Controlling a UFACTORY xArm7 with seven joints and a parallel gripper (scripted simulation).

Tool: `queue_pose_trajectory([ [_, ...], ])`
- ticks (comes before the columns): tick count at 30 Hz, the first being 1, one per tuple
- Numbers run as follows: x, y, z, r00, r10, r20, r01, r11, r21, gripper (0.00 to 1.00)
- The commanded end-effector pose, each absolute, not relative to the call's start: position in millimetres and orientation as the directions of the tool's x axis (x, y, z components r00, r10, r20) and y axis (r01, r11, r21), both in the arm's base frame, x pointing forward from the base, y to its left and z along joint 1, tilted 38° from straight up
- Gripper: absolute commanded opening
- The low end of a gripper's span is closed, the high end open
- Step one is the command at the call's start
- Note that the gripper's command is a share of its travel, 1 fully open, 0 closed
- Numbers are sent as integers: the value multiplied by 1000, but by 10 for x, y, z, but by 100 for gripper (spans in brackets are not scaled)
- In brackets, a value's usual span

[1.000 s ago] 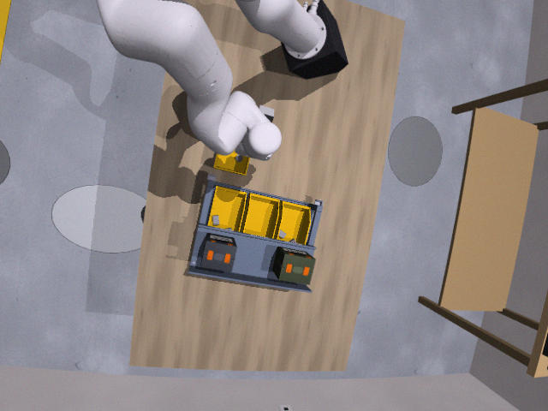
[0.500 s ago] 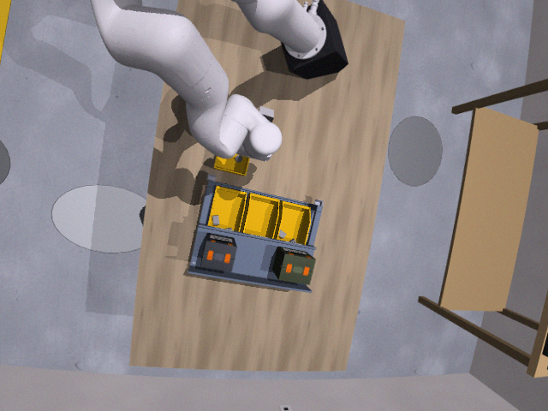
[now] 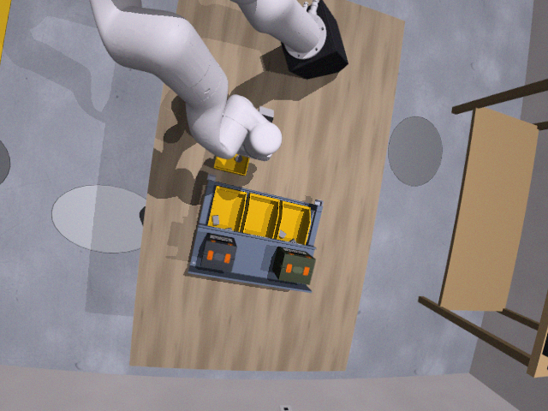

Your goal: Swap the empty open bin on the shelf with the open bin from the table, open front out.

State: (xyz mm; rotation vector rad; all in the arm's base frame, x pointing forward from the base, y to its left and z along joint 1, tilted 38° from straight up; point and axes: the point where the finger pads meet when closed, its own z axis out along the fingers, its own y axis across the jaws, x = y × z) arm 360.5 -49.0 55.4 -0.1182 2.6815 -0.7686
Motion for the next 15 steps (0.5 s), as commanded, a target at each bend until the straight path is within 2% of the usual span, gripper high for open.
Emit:
queue_pose_trajectory([
  [1,3620,-497,536,-935,-175,-308,15,850,-527,0],
  [15,3630,-514,508,-935,-175,-308,15,850,-527,0],
])
